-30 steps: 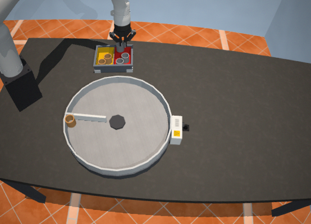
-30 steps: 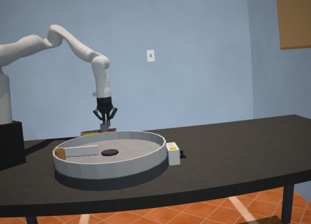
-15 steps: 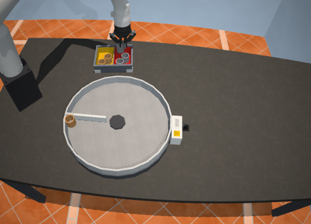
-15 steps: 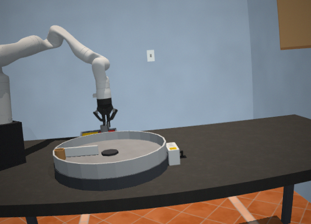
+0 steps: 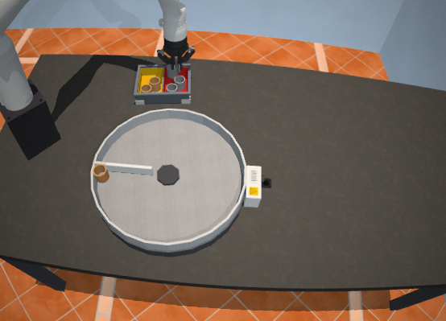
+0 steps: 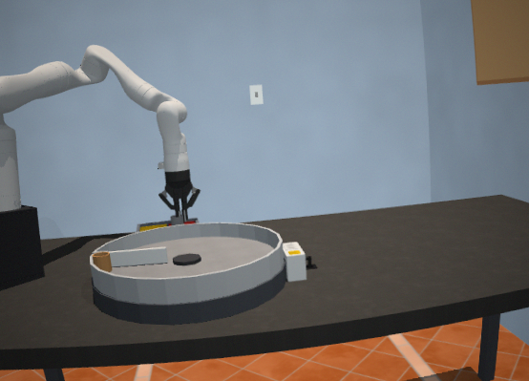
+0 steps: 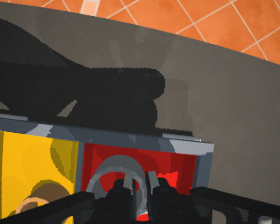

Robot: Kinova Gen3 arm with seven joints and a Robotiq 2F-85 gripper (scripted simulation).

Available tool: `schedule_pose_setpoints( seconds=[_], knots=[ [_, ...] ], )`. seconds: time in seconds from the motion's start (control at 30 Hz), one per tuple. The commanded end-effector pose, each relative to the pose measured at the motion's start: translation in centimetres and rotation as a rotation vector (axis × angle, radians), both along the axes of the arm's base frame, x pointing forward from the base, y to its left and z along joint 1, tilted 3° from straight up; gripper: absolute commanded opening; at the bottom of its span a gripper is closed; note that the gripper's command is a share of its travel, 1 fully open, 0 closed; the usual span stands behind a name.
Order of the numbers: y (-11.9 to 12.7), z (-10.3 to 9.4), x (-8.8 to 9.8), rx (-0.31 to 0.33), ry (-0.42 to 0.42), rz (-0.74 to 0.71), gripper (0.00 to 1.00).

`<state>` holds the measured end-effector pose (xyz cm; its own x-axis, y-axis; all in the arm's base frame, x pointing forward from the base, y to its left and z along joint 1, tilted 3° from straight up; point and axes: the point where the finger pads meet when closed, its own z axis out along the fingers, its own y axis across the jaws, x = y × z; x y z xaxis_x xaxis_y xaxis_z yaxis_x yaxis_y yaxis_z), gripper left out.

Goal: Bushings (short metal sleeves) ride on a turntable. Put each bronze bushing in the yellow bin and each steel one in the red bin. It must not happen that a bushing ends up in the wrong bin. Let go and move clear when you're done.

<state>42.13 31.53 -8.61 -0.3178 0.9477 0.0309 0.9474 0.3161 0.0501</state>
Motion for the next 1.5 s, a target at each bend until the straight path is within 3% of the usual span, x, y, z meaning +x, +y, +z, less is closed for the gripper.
schedule_pose_setpoints(
  seconds=[0.0, 1.47],
  knots=[
    [0.0, 0.1, 0.1, 0.001, -0.001, 0.0, 0.0],
    [0.1, -2.3, 0.2, 0.001, -0.001, 0.0, 0.0]
  ],
)
